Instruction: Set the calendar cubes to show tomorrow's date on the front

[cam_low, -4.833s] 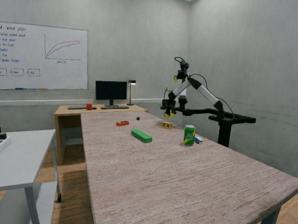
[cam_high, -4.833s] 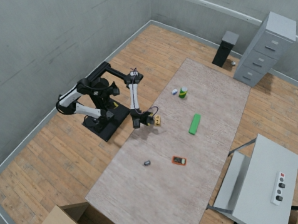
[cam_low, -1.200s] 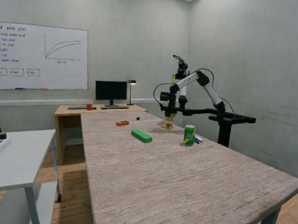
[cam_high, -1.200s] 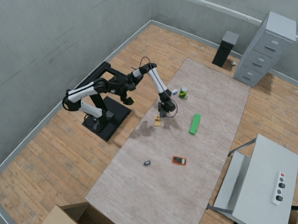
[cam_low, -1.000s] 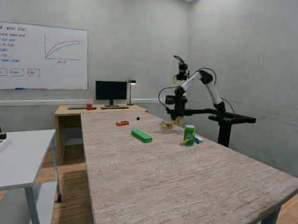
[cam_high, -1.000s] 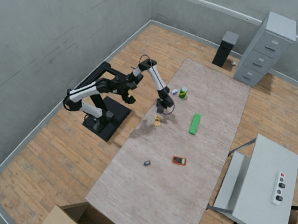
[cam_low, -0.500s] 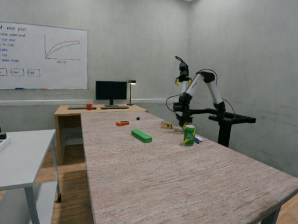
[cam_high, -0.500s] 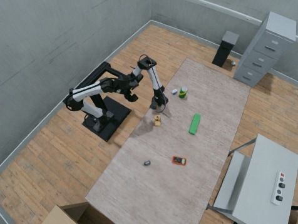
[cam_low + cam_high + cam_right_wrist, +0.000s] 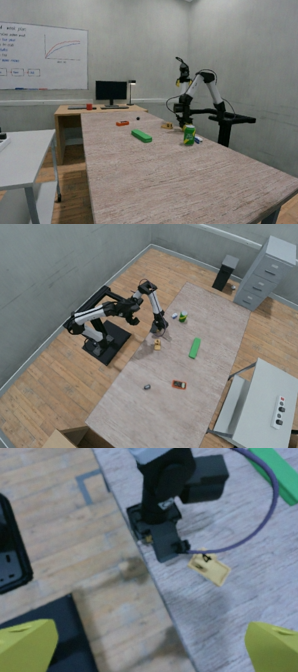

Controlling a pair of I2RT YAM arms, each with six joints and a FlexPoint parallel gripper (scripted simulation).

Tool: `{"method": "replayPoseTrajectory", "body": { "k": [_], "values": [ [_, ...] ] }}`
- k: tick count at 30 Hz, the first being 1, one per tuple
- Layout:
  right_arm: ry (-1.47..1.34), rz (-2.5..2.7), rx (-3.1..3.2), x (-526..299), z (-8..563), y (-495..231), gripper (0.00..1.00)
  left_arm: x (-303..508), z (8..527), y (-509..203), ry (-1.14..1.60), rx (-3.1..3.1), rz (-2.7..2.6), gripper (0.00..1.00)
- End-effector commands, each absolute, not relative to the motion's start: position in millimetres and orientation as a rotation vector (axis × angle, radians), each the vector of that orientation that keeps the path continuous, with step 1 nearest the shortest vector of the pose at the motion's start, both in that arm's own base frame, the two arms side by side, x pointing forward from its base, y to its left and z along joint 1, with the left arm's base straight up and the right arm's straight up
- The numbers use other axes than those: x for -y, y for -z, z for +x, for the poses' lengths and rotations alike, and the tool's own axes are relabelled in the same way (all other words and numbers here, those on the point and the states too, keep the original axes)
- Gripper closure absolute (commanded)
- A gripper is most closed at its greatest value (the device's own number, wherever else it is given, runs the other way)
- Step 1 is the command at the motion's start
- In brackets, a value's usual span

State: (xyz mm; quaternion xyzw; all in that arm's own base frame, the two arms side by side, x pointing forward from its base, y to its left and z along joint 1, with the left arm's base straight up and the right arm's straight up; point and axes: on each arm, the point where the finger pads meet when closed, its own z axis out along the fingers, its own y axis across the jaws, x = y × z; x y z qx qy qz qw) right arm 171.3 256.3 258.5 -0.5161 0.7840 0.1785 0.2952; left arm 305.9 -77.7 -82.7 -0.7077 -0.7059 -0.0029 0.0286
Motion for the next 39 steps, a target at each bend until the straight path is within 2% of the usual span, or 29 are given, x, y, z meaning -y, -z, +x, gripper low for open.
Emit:
{"method": "replayPoseTrajectory", "body": {
  "k": [1, 5, 8, 20, 27, 39],
  "values": [
    [-0.487, -1.353, -2.065, -258, 172, -266, 0.00, 78, 325, 83, 0.039, 2.192, -2.211, 0.70],
    [-0.484, -1.360, -2.070, -257, 171, -265, 0.00, 79, 329, 86, 0.050, 2.200, -2.218, 0.70],
    [-0.484, -1.360, -2.070, -257, 171, -265, 0.00, 80, 318, 72, 0.058, 2.211, -2.220, 0.37],
    [-0.483, -1.359, -2.070, -257, 172, -265, 0.00, 85, 321, 3, 0.050, 2.226, -2.213, 0.35],
    [-0.483, -1.359, -2.070, -257, 172, -265, 0.00, 88, 327, -3, 0.004, 2.438, -2.039, 0.35],
    [-0.483, -1.359, -2.070, -257, 172, -265, 0.00, 87, 326, 13, -0.248, 2.996, -1.065, 0.35]
  ]
}}
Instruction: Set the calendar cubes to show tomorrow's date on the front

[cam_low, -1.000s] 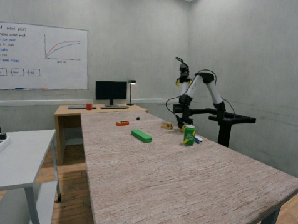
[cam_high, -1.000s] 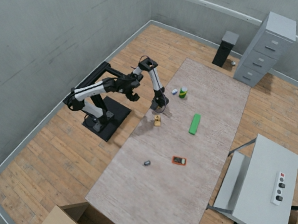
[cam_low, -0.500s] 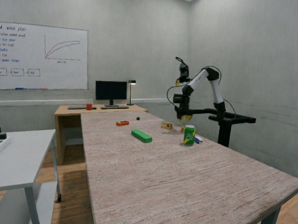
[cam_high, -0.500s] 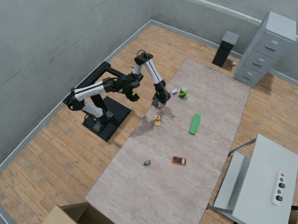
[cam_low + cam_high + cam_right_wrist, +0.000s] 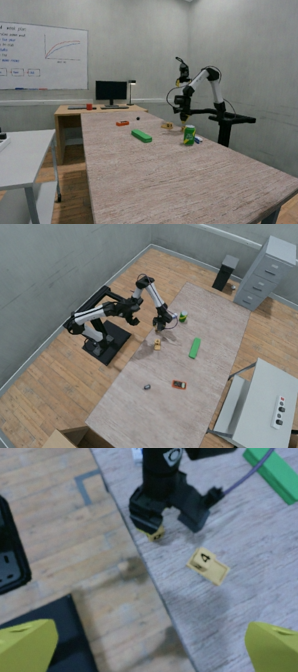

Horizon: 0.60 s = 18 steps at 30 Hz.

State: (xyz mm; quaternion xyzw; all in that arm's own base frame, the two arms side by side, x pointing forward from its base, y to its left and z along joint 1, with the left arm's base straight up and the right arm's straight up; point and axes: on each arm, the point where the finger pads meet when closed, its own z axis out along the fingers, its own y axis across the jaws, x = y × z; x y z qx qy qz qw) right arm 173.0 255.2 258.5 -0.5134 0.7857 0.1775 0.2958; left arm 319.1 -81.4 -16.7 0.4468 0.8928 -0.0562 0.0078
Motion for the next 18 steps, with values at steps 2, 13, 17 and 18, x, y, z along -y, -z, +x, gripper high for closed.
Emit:
{"method": "replayPoseTrajectory", "body": {
  "k": [2, 13, 17, 18],
  "values": [
    [-0.483, -1.359, -2.070, -256.8, 171.5, -264.9, 0.00, 85.9, 324.9, 15.0, 0.279, -2.962, 0.878, 0.35],
    [-0.483, -1.359, -2.070, -256.8, 171.5, -264.9, 0.00, 84.6, 328.5, 16.7, 0.459, -3.105, 0.093, 0.35],
    [-0.483, -1.359, -2.070, -256.8, 171.5, -264.9, 0.00, 84.0, 330.6, 16.7, 0.532, -3.113, -0.241, 0.35],
    [-0.483, -1.359, -2.070, -256.8, 171.5, -264.9, 0.00, 83.8, 331.0, 16.9, 0.550, -3.111, -0.324, 0.35]
  ]
}}
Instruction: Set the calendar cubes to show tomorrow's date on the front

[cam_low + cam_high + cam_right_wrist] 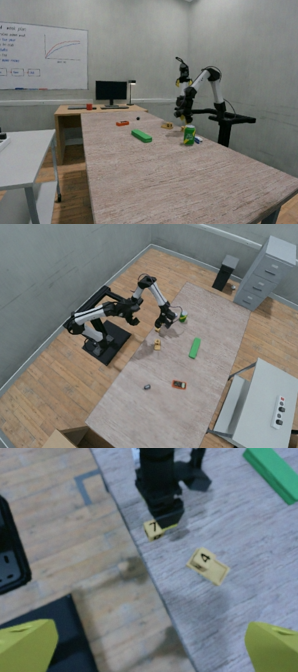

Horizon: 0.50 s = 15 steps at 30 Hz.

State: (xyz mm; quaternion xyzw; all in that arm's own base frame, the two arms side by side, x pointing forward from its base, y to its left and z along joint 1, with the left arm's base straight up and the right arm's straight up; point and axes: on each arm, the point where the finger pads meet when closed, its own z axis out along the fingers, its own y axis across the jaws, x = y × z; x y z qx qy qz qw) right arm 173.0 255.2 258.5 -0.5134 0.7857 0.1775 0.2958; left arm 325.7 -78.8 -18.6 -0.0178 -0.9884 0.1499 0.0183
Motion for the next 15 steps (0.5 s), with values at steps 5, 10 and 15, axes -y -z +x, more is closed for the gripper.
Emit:
{"method": "replayPoseTrajectory", "body": {
  "k": [5, 10, 15],
  "values": [
    [-0.483, -1.359, -2.070, -256.8, 171.5, -264.9, 0.00, 84.0, 332.8, 16.4, -0.582, 2.974, 0.559, 0.35],
    [-0.483, -1.359, -2.070, -256.8, 171.5, -264.9, 0.00, 81.9, 335.9, 16.0, -0.647, 2.777, 0.985, 0.35],
    [-0.483, -1.359, -2.070, -256.8, 171.5, -264.9, 0.00, 80.0, 338.7, 15.1, -0.686, 2.555, 1.309, 0.35]
  ]
}}
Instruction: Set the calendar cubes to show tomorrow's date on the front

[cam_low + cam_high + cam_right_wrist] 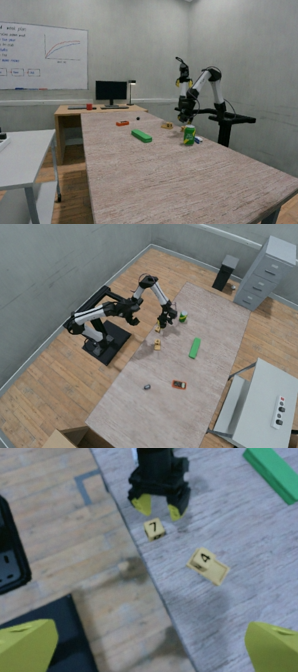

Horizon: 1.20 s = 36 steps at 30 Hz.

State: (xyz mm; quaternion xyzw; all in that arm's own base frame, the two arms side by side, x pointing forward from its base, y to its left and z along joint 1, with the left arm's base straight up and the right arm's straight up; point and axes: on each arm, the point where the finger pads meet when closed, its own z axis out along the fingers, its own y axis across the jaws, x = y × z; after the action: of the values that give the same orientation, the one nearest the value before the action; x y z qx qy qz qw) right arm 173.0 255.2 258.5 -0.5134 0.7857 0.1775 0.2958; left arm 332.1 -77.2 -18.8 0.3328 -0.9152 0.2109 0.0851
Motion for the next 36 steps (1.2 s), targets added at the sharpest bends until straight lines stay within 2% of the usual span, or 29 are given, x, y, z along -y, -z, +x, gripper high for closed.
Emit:
{"method": "replayPoseTrajectory", "body": {
  "k": [1, 15, 29, 36],
  "values": [
    [-0.483, -1.359, -2.070, -257, 172, -265, 0.00, 80, 339, 15, -0.691, 2.505, 1.369, 0.35],
    [-0.483, -1.359, -2.070, -257, 172, -265, 0.00, 60, 320, 36, -0.620, 1.907, 1.849, 0.35],
    [-0.483, -1.359, -2.070, -257, 172, -265, 0.00, 77, 316, 69, -0.591, 1.874, 1.856, 0.36],
    [-0.483, -1.359, -2.070, -257, 172, -265, 0.00, 86, 336, 79, -0.615, 1.897, 1.861, 0.37]
  ]
}}
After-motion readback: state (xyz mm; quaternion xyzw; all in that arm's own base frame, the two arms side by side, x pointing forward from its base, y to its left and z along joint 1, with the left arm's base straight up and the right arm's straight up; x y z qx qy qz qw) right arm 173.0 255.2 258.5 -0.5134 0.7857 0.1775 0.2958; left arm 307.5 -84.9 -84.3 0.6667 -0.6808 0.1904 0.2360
